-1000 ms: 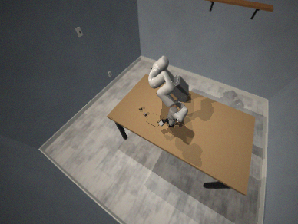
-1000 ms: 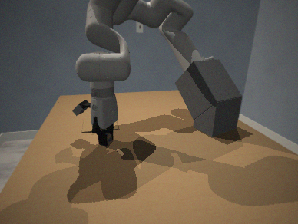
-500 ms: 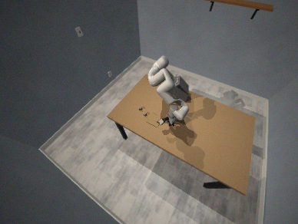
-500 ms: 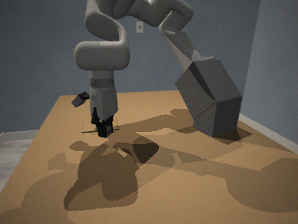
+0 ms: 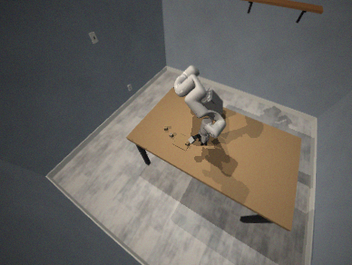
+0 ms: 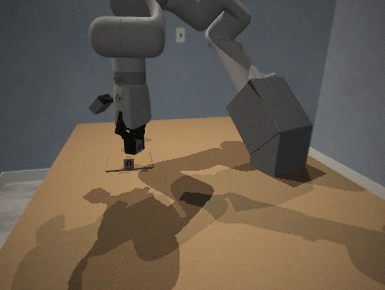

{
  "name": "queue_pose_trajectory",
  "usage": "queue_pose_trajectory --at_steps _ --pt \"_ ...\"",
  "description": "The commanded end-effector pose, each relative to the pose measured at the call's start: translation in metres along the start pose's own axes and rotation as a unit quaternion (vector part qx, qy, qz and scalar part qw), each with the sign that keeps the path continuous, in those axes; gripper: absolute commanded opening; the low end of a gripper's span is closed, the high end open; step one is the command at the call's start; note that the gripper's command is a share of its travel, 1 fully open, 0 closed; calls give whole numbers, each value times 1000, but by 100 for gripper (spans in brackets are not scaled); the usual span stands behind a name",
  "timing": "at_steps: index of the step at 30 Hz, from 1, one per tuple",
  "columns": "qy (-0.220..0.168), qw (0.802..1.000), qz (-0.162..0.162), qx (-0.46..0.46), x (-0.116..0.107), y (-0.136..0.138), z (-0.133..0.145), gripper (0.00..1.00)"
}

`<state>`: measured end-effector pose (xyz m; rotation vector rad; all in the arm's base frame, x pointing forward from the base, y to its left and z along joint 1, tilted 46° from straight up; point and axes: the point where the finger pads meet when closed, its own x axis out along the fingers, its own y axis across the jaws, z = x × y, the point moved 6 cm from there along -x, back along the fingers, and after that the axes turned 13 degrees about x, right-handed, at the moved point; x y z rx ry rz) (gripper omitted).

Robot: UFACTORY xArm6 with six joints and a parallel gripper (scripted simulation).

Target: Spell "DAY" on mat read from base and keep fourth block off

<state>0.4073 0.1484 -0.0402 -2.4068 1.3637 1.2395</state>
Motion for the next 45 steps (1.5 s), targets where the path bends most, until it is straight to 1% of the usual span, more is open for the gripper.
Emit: queue_pose_trajectory --at_steps 1,7,12,14,17,23,29,31,32,38,45 --pt "0 1000 -1 1 -4 -1 0 27" --pt "0 1000 -1 -5 -4 0 -1 27" --pt "0 999 -1 -49 -4 2 -8 27" --pt "0 999 -1 -49 -4 2 -8 27" --pt "1 994 -1 -105 -5 6 -16 27" --pt "1 986 -2 -165 -5 10 -24 27" --pt "1 973 -2 -229 -6 15 -34 27" --pt "1 973 -2 -229 -6 15 -34 27" --pt "1 965 -1 -261 -6 17 -38 27" --pt "1 948 -1 -319 -6 22 -46 27" --pt "1 921 -1 -390 -7 28 -57 27"
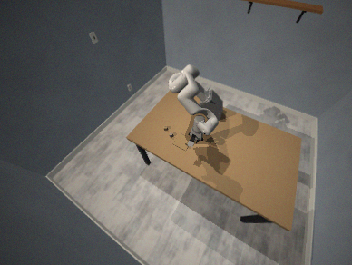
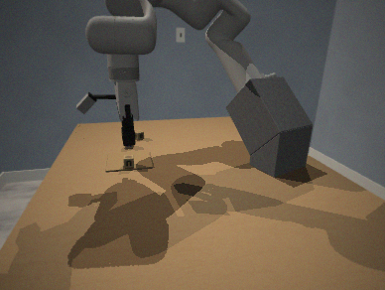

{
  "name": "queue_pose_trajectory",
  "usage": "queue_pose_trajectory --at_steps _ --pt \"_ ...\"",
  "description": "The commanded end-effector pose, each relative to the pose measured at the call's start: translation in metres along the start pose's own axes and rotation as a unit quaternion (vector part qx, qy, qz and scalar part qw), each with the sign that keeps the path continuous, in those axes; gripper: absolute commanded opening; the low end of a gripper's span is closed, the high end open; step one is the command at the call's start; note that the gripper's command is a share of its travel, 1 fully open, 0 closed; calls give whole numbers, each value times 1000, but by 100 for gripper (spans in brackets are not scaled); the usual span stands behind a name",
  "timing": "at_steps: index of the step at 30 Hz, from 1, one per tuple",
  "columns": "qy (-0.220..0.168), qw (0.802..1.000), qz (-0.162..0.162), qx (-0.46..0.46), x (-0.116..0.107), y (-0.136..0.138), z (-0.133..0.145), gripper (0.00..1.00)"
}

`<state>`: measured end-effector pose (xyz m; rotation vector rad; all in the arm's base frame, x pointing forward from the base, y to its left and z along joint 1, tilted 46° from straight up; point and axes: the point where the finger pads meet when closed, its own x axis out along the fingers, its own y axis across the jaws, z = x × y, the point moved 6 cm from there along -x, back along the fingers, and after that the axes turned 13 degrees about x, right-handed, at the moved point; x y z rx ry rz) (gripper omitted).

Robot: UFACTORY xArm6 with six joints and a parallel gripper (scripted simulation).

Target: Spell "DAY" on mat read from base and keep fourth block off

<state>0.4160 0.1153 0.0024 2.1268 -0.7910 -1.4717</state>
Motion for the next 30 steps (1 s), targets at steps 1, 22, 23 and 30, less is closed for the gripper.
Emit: queue_pose_trajectory --at_steps 1,22,23,30 --pt "-3 998 -2 -69 -2 10 -5 27" --pt "-3 958 -3 -287 -2 43 -13 27" --pt "-3 956 -3 -295 -2 45 -14 27" --pt "-2 930 -3 -366 -2 56 -16 27"
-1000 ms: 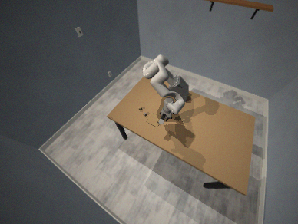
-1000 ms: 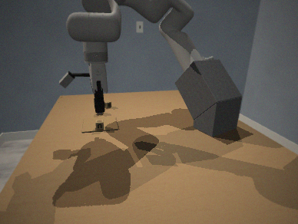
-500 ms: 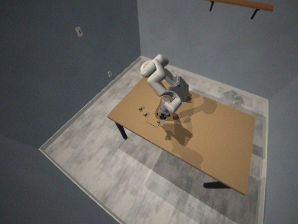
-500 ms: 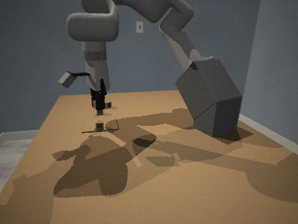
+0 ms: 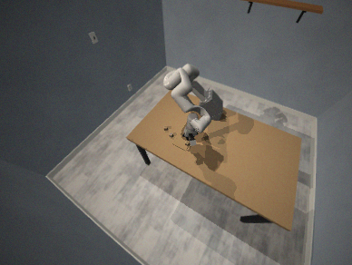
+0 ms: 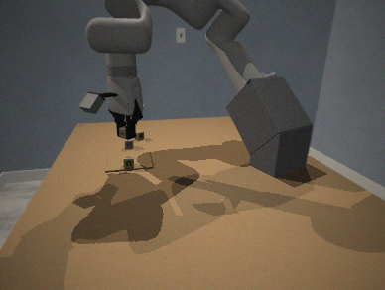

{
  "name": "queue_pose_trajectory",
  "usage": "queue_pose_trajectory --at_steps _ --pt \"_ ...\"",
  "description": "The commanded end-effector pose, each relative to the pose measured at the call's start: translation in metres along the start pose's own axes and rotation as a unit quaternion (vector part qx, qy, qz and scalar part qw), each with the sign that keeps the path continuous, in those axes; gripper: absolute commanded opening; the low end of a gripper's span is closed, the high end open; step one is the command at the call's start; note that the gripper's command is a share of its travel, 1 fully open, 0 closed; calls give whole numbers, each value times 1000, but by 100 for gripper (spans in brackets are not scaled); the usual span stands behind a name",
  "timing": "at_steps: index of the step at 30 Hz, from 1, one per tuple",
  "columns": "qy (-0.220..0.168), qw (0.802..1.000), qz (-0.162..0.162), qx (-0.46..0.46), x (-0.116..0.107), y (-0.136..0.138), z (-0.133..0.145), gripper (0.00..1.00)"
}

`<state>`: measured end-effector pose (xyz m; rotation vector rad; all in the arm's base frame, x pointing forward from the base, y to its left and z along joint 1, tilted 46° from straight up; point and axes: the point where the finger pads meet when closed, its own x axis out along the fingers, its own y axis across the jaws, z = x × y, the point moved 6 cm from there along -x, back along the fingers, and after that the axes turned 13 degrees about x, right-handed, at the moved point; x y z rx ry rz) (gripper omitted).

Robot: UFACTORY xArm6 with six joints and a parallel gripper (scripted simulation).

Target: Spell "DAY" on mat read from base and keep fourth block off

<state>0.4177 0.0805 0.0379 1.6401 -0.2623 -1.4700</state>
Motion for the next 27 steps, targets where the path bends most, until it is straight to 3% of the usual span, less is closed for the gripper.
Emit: queue_pose_trajectory --at_steps 1,13,24,27 --pt "-2 998 -4 -69 -1 10 3 27" --pt "-1 981 -4 -193 -1 27 13 27" --pt "-1 957 -4 -289 -1 40 21 27" --pt "-1 942 -5 -336 -1 46 26 27"
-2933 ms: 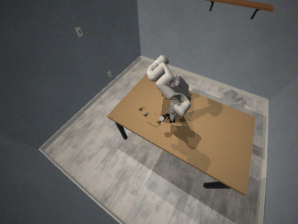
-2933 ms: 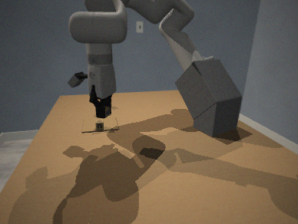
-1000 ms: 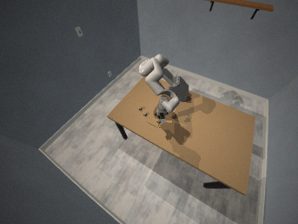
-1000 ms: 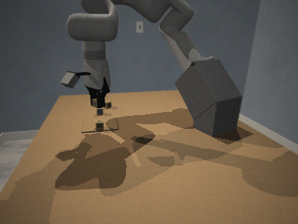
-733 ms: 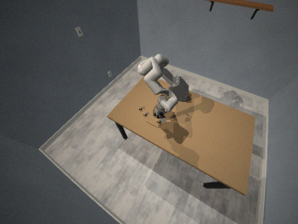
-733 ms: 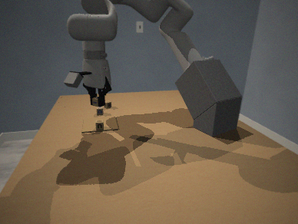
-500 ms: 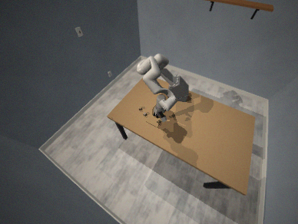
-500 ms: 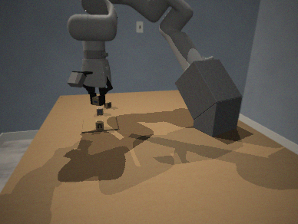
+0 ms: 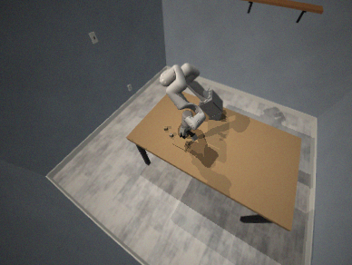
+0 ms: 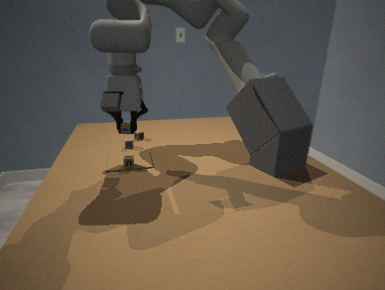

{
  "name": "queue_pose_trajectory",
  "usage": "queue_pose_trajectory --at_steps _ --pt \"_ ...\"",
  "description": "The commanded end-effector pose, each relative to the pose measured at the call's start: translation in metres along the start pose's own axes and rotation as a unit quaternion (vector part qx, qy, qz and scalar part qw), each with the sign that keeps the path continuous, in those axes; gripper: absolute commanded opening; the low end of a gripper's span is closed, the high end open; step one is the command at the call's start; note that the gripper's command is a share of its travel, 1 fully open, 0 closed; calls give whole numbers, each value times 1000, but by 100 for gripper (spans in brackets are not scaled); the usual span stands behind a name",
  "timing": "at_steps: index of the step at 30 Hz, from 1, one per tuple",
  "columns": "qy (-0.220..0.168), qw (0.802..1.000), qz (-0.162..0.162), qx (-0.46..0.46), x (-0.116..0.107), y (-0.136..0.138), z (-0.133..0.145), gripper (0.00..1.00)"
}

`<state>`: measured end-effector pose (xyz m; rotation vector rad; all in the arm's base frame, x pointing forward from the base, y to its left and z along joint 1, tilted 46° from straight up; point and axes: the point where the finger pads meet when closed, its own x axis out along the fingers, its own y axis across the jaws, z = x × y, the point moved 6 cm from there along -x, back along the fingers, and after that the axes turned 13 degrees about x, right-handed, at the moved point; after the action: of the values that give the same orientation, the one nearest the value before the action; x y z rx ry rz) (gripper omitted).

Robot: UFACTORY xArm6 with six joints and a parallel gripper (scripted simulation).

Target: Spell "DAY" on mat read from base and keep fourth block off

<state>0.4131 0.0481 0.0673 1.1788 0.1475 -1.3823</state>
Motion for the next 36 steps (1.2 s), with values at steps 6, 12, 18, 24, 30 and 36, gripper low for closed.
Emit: queue_pose_trajectory --at_steps 6,12,18,24,30,36 --pt "1 993 -5 -121 -1 8 17 27" --pt "1 990 -5 -139 -1 9 19 27" --pt "1 990 -5 -139 -1 9 19 27" --pt "1 990 -5 -139 -1 9 19 27" --pt "1 990 -5 -139 2 9 19 27" --pt "1 990 -5 -139 13 9 19 27"
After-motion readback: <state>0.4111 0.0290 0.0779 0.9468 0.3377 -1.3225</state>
